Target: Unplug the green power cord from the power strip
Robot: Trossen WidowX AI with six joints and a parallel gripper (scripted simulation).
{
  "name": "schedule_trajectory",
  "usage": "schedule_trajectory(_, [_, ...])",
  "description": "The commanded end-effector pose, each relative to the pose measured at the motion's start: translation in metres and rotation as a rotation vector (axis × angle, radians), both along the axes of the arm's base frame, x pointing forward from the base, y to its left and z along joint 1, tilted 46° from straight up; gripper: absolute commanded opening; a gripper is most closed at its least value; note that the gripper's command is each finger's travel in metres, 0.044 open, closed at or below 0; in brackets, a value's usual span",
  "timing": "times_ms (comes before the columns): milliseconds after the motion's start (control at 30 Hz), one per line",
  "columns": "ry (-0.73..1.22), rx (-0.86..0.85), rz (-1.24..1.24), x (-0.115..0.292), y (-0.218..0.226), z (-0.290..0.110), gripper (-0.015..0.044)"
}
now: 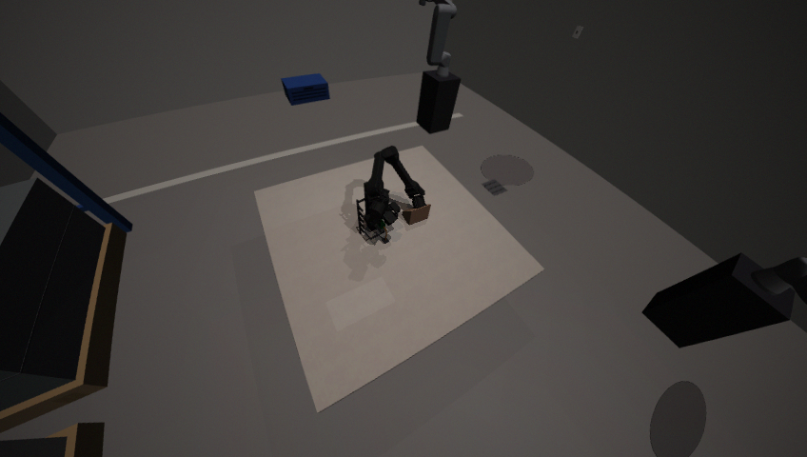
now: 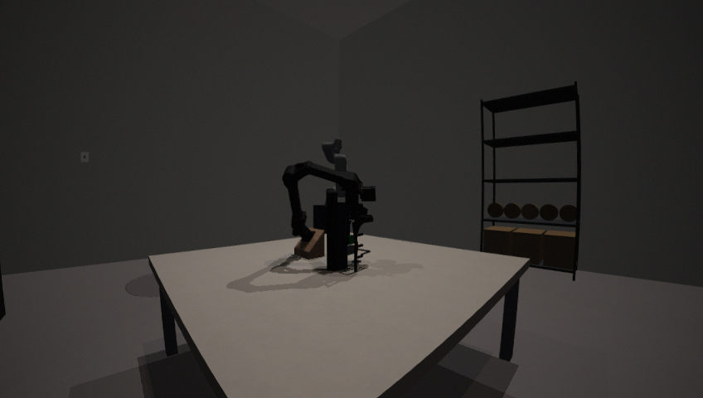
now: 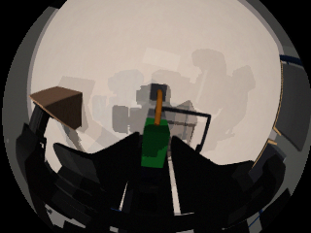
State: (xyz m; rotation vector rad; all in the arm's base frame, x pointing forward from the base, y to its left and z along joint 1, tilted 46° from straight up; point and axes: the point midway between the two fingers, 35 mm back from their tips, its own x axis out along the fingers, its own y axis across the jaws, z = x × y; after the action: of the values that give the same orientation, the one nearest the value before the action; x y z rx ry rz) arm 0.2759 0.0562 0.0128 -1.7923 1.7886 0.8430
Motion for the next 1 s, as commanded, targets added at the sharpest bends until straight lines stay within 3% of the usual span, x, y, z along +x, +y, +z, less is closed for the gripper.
schedule_trajectory(0, [0.002,-0.004,0.0,0.0,-0.004,-0.002,0.016])
schedule_trajectory(67, [0.002,-0.004,0.0,0.0,-0.004,-0.002,0.016])
schedule_trajectory(200, [0.0,0.0,-0.001,0.0,-0.001,-0.001,0.0055])
schedule_trajectory(467, [0.0,0.0,-0.001,0.0,-0.001,-0.001,0.0002])
schedule_trajectory(967, [0.0,0.002,0.0,0.0,0.014,-0.014,0.0])
